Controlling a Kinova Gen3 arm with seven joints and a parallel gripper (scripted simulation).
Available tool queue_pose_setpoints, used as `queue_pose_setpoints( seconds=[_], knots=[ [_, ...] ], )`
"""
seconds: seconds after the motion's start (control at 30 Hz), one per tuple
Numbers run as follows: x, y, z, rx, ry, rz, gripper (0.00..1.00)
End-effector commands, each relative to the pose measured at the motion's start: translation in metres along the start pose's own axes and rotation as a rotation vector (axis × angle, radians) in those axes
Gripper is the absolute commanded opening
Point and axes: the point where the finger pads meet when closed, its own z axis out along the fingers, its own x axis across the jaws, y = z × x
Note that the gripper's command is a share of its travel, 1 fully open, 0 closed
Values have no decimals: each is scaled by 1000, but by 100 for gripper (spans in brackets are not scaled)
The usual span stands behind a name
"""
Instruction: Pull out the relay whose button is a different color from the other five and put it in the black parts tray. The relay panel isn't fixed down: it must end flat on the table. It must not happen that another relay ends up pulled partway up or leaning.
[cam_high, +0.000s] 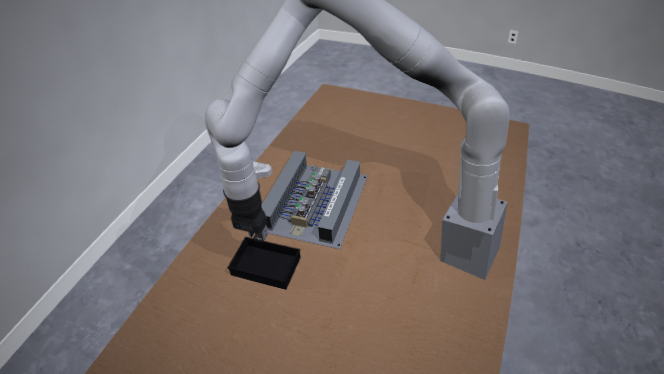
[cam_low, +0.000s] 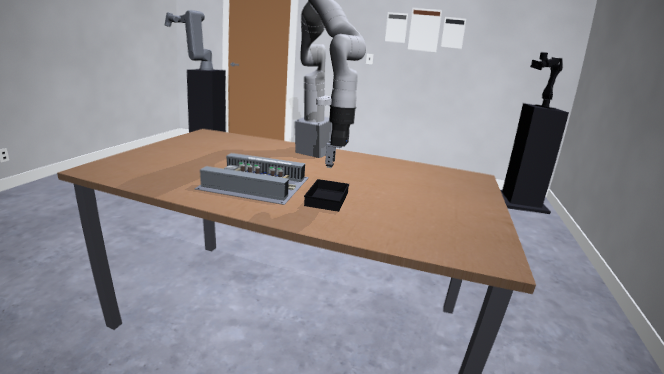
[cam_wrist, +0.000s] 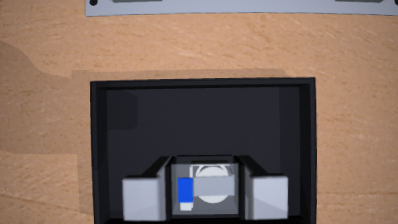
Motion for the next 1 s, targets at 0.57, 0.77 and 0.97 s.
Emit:
queue_pose_setpoints(
  seconds=[0.57, 0.77, 0.97],
  knots=[
    [-1, 0, -1, -1, -2, 0, 0],
    [-1, 0, -1, -1, -2, 0, 0],
    [-1, 0, 2, -1, -2, 0, 0]
  ],
)
